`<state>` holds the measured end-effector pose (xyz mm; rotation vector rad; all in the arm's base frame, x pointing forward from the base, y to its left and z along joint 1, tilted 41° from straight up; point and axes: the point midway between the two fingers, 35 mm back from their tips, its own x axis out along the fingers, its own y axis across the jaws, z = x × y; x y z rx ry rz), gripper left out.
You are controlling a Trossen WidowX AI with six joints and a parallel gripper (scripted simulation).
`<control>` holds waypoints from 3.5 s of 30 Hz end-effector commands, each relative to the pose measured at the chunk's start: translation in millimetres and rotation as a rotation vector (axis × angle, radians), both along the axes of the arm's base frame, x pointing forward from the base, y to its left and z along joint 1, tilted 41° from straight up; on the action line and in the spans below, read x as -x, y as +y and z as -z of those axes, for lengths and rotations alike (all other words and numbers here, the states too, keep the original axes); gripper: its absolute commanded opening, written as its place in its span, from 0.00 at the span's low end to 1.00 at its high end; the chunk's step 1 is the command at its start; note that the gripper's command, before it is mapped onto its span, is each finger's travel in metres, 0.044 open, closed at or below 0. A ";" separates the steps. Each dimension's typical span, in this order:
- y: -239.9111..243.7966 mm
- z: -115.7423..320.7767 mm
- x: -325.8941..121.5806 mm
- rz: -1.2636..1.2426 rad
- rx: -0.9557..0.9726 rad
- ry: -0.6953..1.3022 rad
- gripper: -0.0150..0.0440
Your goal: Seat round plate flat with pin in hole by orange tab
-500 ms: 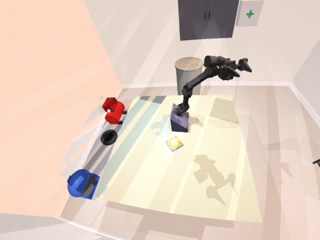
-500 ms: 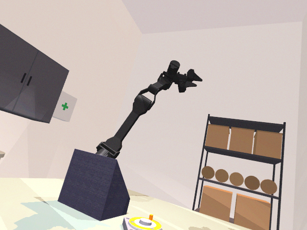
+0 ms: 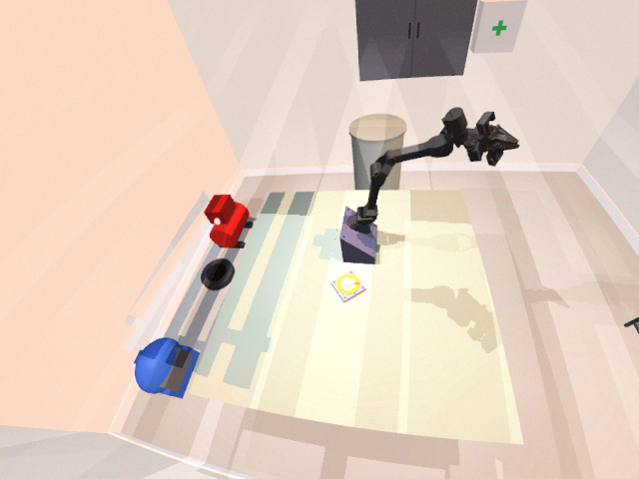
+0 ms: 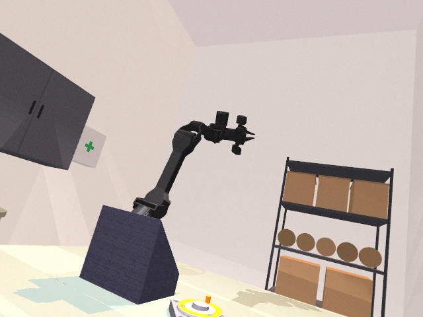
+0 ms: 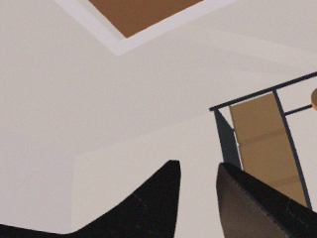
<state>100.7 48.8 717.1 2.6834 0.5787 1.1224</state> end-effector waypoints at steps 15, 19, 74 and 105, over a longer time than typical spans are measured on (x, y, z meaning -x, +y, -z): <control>232.4 126.4 -32.6 0.511 1.062 -0.636 0.25; 257.0 168.2 -62.2 0.537 1.260 -0.712 0.25; 76.8 746.4 -134.0 -0.843 1.868 -0.679 0.25; 86.3 744.9 -165.4 -0.841 1.869 -0.680 0.25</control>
